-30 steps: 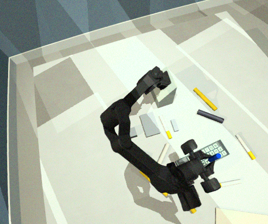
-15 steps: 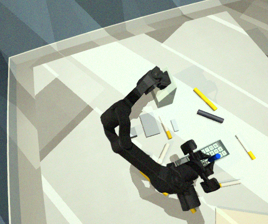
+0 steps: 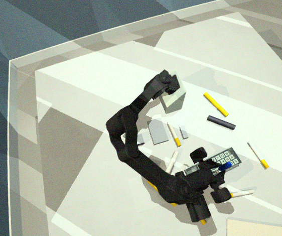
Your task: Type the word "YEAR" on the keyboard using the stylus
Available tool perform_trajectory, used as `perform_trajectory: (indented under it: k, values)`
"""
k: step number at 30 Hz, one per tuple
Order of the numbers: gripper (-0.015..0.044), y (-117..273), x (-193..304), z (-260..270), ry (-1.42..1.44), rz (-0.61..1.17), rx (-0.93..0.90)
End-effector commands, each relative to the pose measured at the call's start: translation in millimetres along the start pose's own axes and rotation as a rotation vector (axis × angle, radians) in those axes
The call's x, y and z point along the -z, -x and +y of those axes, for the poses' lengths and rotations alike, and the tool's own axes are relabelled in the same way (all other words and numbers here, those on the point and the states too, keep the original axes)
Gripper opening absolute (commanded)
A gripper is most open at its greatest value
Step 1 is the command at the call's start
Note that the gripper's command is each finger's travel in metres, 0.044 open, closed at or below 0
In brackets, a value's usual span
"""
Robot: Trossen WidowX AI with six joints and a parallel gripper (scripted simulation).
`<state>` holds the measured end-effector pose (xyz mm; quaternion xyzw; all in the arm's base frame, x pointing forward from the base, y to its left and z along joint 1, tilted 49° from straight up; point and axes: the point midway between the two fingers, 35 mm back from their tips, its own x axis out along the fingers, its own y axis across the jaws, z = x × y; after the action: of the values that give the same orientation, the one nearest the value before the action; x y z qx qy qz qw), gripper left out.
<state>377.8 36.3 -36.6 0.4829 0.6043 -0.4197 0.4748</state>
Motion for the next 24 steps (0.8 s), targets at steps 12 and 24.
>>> perform_trajectory:
  k: [12, 24]
  values:
    - [0.0081, 18, 32, -3, 0.004, -0.003, 0.003]
    - [0.0078, 17, 30, -3, 0.009, -0.008, 0.003]
